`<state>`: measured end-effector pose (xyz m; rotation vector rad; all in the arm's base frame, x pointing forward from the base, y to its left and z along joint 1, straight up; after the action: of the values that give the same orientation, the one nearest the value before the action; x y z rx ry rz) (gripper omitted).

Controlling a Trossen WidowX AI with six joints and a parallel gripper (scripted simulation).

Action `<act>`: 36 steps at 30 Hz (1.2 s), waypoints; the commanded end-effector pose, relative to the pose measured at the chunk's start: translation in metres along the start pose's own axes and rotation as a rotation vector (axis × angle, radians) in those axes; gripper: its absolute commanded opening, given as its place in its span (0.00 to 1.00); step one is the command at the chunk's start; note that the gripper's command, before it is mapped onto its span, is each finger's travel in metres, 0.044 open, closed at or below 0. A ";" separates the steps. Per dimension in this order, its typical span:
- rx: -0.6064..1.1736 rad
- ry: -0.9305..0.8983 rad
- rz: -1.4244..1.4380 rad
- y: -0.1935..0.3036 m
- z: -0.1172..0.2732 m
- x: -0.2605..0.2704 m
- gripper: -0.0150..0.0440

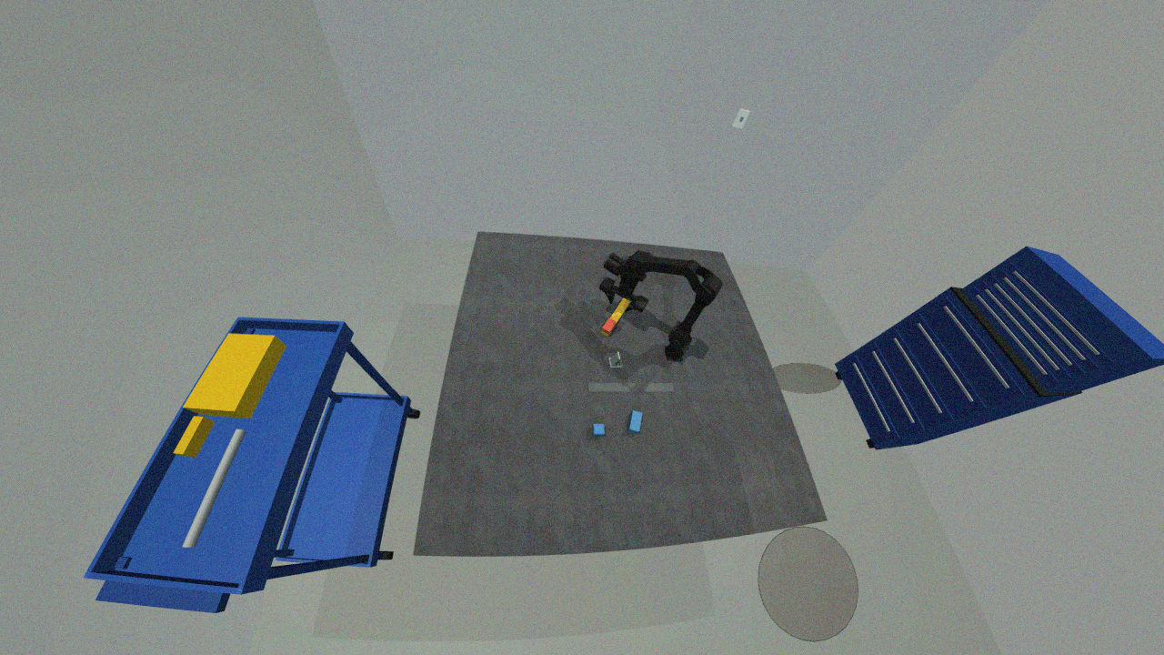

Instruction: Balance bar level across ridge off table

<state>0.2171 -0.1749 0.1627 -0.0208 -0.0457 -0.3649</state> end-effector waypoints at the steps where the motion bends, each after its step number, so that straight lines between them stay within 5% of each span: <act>1: 0.005 0.027 0.003 0.001 -0.021 -0.004 0.79; 36: 0.005 0.027 0.003 0.001 -0.047 -0.005 0.79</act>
<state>0.2162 -0.1742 0.1193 -0.0137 -0.0317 -0.3650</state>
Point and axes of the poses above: the point midway between the two fingers, 35 mm back from their tips, its own z axis back along the fingers, its own x axis across the jaws, y = z × x, the point moved 7 cm from there along z, back along the fingers, and after that the axes turned 12 degrees about z, right-handed, at the moved point
